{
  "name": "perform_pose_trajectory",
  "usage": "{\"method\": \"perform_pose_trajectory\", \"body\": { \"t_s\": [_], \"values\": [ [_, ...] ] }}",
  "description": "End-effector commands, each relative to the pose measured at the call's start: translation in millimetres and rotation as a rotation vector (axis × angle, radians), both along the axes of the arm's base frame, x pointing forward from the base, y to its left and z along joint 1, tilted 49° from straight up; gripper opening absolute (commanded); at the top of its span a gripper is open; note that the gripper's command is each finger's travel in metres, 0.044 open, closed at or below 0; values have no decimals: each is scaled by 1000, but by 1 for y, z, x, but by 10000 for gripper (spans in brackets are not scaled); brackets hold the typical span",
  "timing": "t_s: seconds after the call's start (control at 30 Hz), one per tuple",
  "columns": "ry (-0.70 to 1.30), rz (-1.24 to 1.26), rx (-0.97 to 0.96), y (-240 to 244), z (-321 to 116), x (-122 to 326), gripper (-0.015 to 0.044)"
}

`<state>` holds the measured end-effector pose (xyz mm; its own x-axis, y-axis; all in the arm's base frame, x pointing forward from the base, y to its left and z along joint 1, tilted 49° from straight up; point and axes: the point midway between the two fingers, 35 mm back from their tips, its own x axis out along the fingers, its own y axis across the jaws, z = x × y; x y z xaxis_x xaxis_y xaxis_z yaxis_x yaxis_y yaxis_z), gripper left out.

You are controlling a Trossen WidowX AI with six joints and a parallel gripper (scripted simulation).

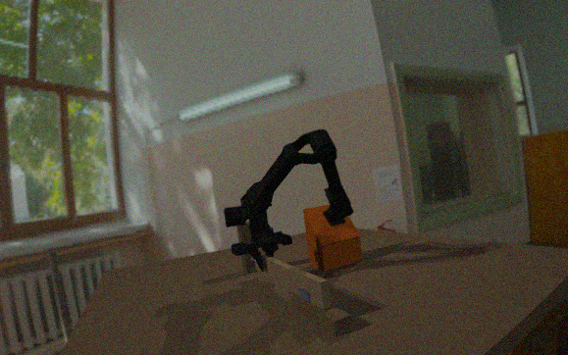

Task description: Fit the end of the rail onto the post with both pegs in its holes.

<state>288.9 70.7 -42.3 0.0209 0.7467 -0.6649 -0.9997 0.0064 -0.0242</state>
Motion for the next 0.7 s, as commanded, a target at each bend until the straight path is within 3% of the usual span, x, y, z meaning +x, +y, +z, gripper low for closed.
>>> {"method": "perform_pose_trajectory", "body": {
  "t_s": [0.0, 0.67],
  "values": [
    [-5, -6, 5, -3, 3, 2, 0],
    [-5, -6, 4, -8, 7, 1, 0]
  ]
}}
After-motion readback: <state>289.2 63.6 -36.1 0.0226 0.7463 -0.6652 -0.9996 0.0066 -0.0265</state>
